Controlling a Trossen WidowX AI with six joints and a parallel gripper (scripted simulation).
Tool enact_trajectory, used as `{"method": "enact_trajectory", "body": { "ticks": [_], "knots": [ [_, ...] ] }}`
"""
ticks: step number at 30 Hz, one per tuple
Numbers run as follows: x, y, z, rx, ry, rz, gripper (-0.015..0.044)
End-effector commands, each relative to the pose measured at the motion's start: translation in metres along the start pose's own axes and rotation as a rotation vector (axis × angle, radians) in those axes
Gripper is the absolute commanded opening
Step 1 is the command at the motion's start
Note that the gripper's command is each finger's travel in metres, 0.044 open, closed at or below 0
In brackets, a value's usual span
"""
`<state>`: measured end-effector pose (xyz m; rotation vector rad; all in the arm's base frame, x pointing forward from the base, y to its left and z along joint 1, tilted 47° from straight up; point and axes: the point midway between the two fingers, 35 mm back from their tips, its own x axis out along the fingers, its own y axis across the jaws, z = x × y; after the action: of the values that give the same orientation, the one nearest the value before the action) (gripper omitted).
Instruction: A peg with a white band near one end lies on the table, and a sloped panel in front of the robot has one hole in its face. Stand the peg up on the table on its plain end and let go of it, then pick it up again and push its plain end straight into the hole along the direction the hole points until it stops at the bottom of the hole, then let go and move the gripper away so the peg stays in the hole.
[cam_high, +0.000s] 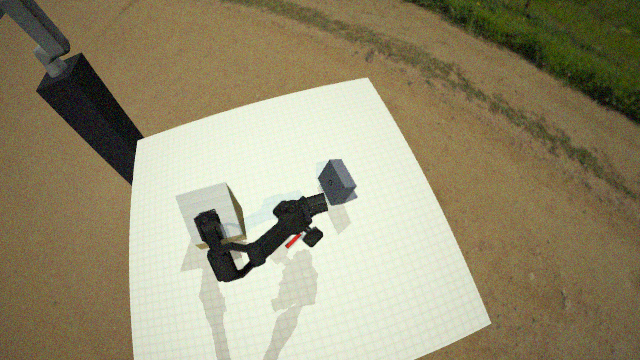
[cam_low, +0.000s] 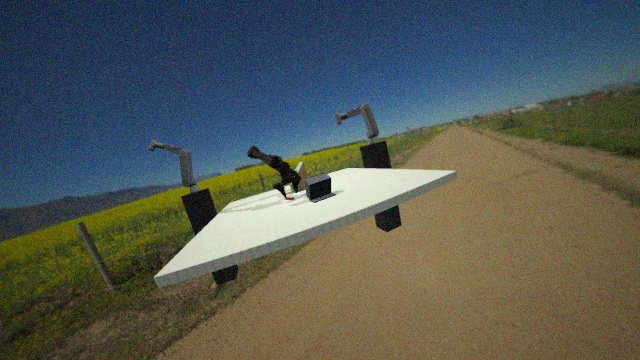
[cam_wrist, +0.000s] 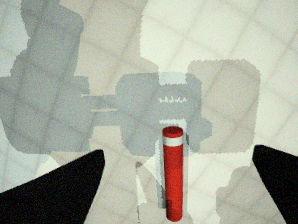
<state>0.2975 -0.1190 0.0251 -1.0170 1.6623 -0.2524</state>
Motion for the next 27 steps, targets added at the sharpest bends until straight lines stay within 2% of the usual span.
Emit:
{"method": "enact_trajectory", "body": {
  "ticks": [1, 13, 25, 27],
  "knots": [
    [0.007, 0.002, -0.002, -0.011, 0.008, -0.001, 0.0440],
    [0.023, 0.002, -0.005, -0.012, 0.011, -0.004, 0.0440],
    [0.023, 0.002, -0.005, -0.012, 0.011, -0.004, 0.0125],
    [0.023, 0.002, -0.005, -0.012, 0.011, -0.004, 0.0110]
  ]
}}
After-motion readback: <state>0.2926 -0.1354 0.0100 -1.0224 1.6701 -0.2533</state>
